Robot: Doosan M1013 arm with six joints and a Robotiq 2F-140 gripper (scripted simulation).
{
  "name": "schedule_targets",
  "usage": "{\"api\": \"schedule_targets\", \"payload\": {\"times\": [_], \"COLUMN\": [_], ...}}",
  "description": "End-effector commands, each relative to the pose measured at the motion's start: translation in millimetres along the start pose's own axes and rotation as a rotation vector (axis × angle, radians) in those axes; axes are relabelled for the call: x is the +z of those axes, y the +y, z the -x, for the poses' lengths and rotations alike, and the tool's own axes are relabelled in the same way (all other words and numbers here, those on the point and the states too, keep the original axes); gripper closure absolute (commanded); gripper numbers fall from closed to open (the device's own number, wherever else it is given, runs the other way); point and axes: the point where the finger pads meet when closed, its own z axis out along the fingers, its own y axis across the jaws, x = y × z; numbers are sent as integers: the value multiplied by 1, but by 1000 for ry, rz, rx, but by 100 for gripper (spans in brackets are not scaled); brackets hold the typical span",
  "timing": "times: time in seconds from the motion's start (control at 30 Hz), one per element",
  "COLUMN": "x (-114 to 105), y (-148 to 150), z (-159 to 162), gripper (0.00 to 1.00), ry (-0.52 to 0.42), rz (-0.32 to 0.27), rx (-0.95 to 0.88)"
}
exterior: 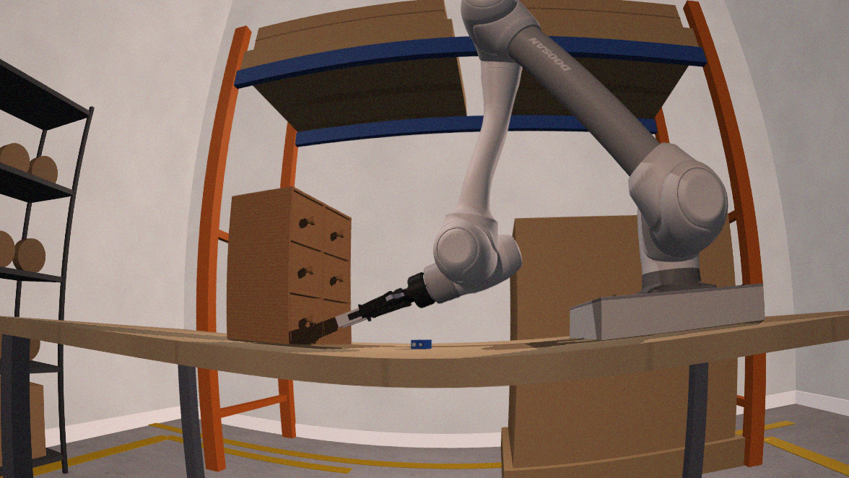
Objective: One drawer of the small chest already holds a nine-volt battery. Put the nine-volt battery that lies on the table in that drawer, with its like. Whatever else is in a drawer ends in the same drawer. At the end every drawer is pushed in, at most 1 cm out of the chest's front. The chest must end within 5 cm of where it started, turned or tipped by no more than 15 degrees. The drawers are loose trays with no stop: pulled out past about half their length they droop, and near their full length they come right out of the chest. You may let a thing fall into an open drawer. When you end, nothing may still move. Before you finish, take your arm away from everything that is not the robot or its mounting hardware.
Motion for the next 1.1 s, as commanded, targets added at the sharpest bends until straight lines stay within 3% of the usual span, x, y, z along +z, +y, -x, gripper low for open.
{"api": "schedule_targets", "payload": {"times": [0.0,1.07], "x": [0,-27], "y": [2,2], "z": [1,11], "gripper": [92,92], "ry": [-1,-1], "rz": [4,4], "rx": [-5,-5]}}
